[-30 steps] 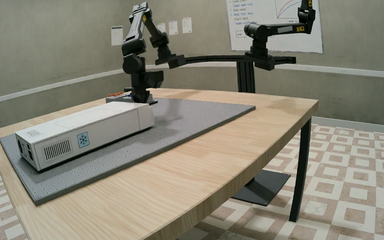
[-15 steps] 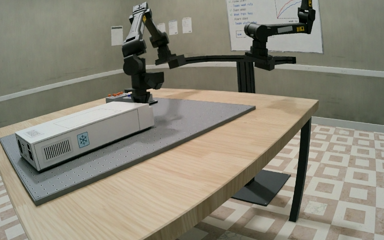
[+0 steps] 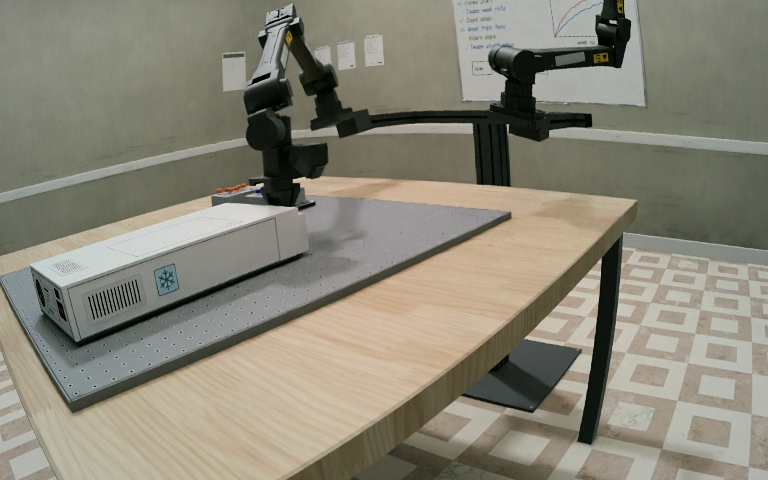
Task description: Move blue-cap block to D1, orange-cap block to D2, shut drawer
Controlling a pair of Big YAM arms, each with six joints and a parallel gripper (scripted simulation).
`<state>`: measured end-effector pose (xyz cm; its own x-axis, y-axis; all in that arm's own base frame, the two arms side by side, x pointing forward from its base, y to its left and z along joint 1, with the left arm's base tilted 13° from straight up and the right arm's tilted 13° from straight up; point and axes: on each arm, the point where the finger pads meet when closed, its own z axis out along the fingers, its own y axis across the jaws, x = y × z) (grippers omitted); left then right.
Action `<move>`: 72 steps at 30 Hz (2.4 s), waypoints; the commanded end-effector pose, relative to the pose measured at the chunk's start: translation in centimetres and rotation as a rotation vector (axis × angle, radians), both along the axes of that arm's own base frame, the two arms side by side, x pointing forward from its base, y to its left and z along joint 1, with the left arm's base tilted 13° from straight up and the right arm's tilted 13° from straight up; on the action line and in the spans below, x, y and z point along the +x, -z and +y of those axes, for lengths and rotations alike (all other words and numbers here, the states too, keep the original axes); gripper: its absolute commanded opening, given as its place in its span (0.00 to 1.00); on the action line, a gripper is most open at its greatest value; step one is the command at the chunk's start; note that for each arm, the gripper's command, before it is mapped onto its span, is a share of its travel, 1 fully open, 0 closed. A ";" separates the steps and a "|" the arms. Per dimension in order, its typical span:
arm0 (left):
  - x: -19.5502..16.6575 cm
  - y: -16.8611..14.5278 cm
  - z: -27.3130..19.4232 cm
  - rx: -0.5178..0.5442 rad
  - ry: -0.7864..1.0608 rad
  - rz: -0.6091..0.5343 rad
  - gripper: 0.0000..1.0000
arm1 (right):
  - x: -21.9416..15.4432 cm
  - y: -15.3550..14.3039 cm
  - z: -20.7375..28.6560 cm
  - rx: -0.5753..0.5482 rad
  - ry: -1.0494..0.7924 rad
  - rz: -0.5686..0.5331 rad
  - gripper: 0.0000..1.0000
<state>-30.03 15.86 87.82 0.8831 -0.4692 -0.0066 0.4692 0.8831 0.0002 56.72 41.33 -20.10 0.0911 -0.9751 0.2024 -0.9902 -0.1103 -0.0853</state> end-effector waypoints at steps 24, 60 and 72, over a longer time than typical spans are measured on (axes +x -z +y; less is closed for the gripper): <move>2.1 -0.8 -1.0 0.018 0.002 0.030 0.00 | -0.9 1.3 1.1 -0.007 -0.024 0.008 0.00; 2.1 -0.8 -1.0 0.018 0.002 0.030 0.00 | -3.7 1.3 -0.3 -0.007 -0.004 0.011 0.00; 2.1 -0.8 -1.0 0.018 0.002 0.030 0.00 | -3.3 1.9 -1.0 0.000 0.005 0.003 0.00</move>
